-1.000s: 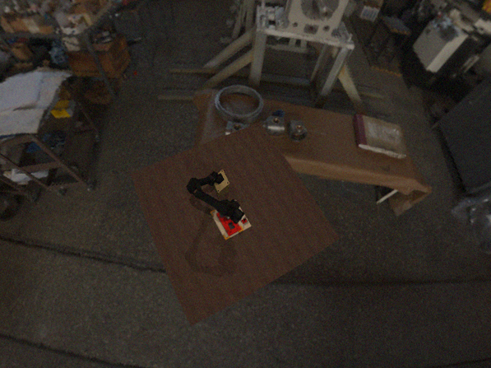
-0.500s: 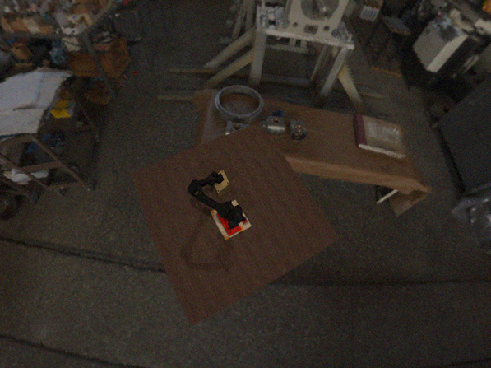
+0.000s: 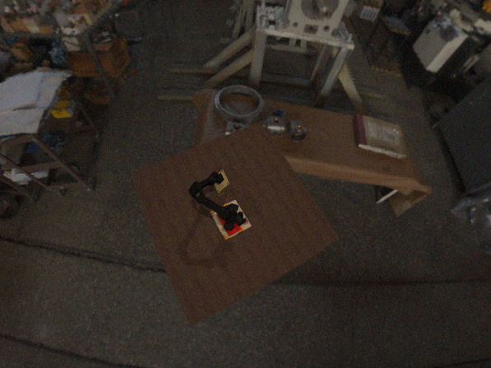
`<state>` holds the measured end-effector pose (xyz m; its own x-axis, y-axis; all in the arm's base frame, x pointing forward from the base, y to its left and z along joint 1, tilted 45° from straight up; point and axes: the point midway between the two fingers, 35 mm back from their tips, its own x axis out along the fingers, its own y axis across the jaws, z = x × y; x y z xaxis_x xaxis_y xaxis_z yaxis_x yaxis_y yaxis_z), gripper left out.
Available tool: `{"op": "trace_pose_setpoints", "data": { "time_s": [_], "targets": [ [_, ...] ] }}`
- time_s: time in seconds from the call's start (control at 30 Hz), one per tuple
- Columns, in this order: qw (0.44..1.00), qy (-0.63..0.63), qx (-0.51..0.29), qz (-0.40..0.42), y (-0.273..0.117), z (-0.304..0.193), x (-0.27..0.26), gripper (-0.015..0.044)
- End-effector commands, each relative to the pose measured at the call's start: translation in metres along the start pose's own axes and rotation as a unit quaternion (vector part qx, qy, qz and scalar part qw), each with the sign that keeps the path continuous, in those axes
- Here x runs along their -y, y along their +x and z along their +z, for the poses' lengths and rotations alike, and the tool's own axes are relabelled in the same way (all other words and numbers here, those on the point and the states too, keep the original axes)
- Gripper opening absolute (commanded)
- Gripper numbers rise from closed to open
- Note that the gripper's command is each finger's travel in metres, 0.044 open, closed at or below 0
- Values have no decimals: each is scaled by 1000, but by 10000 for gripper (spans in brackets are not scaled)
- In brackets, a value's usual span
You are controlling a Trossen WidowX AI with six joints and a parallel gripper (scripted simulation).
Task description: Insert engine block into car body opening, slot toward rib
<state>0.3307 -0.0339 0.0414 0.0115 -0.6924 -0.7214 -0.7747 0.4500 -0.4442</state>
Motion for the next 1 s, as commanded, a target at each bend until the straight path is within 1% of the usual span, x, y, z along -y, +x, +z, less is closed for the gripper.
{"op": "trace_pose_setpoints", "data": {
  "time_s": [0.0, 0.27, 0.57, 0.67, 0.87, 0.97],
  "targets": [
    [997, 81, 1, -5, 4, 3, 5, 0],
    [976, 219, 0, -6, 14, 7, 12, 0],
    [929, 369, 0, -7, 26, 10, 19, 0],
    [919, 393, 0, -7, 28, 11, 21, 0],
    [906, 424, 0, -7, 28, 9, 22, 157],
    [899, 437, 1, -7, 28, 9, 22, 159]
  ]
}}
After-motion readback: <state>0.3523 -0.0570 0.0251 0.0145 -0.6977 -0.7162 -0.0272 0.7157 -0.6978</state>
